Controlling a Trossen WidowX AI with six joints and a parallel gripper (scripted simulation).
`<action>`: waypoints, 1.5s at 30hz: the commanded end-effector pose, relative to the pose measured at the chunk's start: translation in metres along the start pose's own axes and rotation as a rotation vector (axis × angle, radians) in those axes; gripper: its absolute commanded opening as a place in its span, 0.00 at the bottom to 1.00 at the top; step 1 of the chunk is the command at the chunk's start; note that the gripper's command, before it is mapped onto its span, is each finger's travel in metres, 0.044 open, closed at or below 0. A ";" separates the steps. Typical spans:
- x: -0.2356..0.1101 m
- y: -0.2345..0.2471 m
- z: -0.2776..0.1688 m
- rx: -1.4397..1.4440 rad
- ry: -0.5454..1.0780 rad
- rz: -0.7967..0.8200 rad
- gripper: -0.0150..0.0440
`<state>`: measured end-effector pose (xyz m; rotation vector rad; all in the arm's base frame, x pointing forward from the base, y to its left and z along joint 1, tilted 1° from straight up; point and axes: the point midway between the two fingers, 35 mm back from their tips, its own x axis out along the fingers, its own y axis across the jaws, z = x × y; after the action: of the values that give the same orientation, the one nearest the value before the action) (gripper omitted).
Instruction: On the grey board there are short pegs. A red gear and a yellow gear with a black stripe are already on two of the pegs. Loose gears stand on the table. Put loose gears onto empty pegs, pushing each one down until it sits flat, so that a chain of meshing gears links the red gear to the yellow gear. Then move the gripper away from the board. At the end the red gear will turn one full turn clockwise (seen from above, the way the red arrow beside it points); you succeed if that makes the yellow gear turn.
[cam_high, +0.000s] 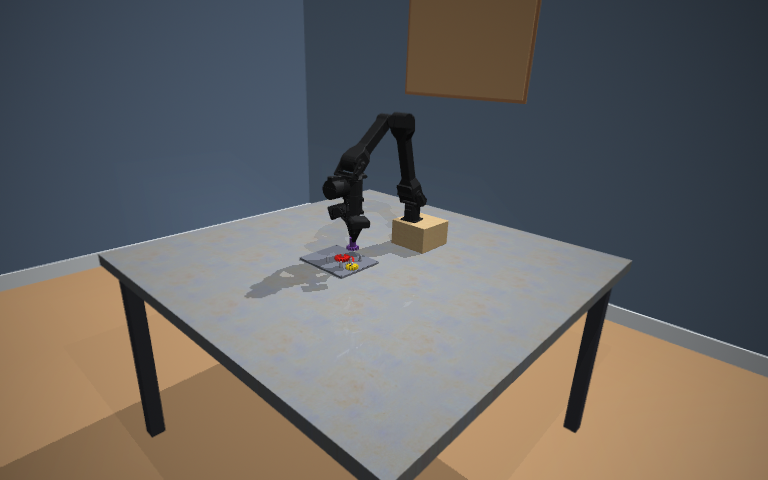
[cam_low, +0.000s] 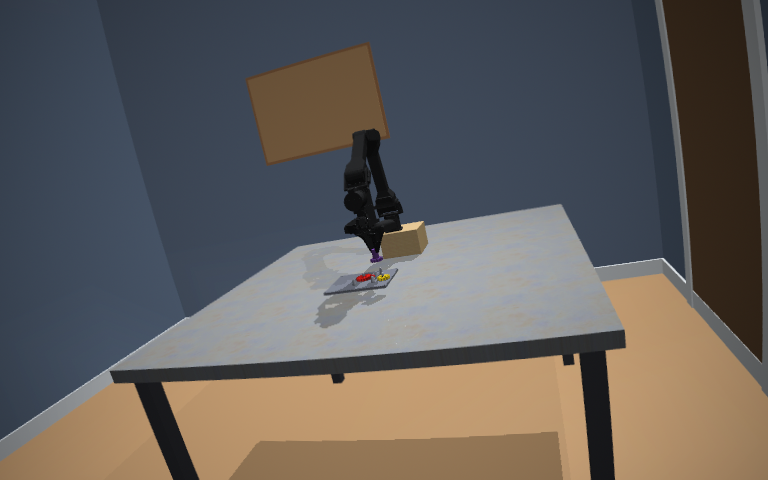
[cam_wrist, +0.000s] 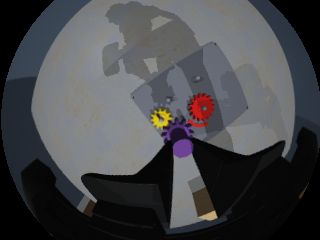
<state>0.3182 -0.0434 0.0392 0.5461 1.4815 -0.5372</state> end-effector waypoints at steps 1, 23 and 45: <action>0.007 -0.013 0.002 -0.004 0.001 -0.008 0.25; 0.005 -0.016 0.003 -0.004 0.002 -0.008 0.25; 0.029 -0.017 0.003 -0.218 0.003 -0.008 0.25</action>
<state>0.3121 -0.0575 0.0182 0.3848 1.5120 -0.3817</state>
